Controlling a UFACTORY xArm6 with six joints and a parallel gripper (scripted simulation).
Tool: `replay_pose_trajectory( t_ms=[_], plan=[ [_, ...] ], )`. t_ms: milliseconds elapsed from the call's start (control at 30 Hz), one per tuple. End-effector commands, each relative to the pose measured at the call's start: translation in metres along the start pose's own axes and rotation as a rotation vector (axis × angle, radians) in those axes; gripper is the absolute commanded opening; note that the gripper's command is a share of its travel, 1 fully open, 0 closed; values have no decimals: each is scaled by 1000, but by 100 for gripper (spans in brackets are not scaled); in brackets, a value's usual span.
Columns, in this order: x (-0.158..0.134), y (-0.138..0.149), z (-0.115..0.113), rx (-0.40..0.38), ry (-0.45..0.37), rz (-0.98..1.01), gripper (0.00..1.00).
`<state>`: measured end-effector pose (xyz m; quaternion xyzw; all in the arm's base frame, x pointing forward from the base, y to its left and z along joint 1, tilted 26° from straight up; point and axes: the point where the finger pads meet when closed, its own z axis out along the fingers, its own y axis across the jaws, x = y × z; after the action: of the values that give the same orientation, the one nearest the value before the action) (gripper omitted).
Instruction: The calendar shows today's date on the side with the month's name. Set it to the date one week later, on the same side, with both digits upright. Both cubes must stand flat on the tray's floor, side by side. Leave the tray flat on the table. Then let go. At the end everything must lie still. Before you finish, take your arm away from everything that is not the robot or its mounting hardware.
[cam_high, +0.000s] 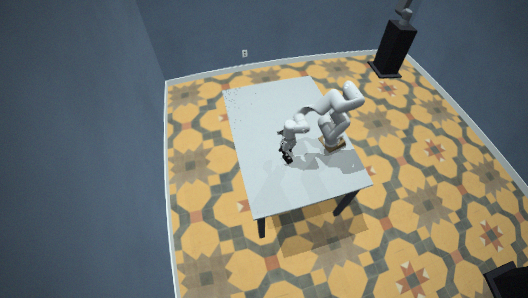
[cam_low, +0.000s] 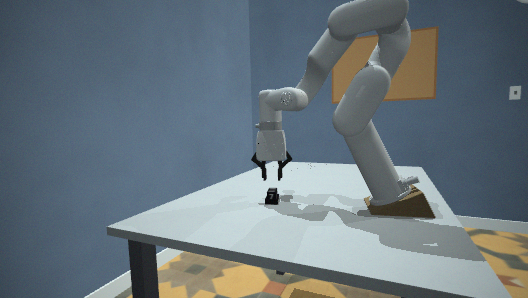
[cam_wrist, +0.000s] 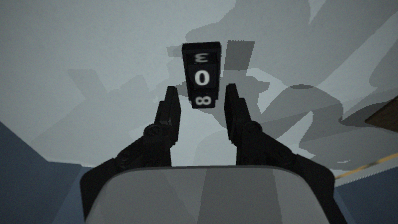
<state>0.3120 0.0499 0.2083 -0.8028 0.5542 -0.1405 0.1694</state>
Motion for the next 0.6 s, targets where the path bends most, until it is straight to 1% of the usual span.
replay_pose_trajectory(
  t_ms=[0, 167, 367, 400, 567],
  plan=[
    [0, 0, -25, 4, 1, 0, 47],
    [0, 0, -39, 4, 1, 0, 47],
    [0, 0, -41, 4, 1, 0, 47],
    [0, 0, -41, 4, 1, 0, 100],
    [0, 0, -41, 4, 1, 0, 100]
  ],
)
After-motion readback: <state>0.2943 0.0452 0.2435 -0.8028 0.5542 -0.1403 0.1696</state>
